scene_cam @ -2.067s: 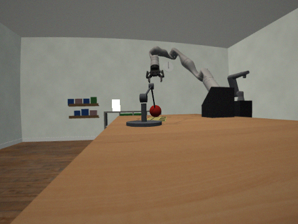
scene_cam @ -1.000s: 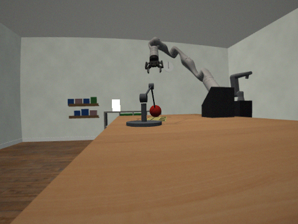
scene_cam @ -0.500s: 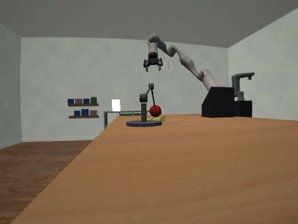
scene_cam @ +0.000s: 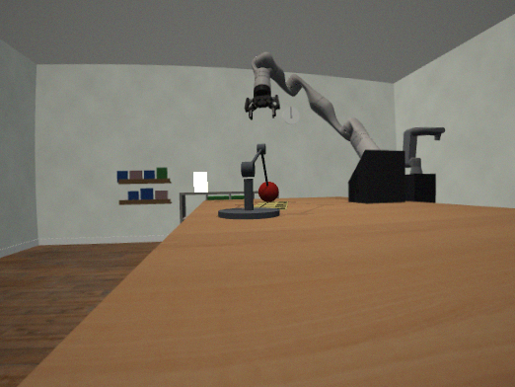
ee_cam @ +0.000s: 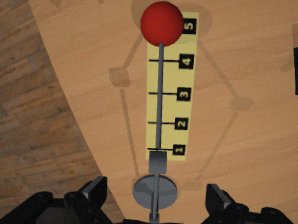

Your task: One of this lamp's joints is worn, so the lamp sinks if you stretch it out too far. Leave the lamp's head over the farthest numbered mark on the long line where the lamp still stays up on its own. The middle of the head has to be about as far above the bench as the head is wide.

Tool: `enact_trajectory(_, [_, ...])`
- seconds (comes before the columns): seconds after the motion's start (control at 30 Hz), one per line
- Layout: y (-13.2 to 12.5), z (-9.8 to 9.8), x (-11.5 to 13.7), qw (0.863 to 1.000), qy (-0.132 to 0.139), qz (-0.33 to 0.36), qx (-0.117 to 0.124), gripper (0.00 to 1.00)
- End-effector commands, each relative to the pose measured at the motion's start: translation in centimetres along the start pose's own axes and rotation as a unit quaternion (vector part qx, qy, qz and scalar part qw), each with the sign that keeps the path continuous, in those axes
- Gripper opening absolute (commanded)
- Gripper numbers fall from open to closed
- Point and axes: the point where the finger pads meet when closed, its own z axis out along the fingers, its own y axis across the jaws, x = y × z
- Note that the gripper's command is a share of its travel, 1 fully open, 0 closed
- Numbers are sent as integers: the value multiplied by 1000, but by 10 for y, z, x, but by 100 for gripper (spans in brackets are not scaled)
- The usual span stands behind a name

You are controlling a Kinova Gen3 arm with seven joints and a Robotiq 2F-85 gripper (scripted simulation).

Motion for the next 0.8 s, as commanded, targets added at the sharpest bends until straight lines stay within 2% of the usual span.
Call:
enact_trajectory(0.0, [2, 6, -15, 1000, 0, -5, -2, 100])
enact_trajectory(0.77, [-7, 28, -96, 1000, -3, 2, 2, 100])
